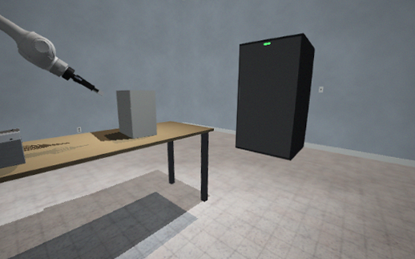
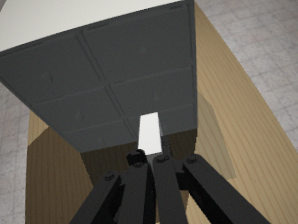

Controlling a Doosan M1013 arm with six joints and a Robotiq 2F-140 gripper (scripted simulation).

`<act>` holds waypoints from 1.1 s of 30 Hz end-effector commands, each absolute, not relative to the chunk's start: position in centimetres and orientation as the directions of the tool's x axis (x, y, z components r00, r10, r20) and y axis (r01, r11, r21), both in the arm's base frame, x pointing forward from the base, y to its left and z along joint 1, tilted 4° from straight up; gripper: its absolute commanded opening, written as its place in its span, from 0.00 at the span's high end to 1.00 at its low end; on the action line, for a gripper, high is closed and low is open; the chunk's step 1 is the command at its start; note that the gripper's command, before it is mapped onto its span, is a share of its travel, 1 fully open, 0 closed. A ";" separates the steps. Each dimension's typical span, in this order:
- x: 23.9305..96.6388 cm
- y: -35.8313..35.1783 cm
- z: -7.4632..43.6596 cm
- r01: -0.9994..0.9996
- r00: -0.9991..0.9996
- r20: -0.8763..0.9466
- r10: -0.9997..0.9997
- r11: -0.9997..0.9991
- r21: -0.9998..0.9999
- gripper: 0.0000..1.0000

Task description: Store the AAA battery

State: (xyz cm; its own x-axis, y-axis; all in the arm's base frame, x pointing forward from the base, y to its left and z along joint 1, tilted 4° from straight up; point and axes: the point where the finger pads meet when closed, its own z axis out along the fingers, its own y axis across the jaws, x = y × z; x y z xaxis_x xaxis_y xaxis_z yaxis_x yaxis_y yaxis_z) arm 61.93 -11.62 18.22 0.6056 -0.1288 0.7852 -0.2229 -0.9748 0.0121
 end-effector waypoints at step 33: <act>56.2 -10.4 24.9 -0.221 0.968 0.128 -0.218 -0.975 0.010 1.00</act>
State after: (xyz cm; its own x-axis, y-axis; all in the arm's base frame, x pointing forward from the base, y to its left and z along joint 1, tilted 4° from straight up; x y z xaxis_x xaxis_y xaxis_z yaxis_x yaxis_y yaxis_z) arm 56.93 -10.39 24.24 0.9295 -0.2084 0.3042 -0.2239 -0.9745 0.0164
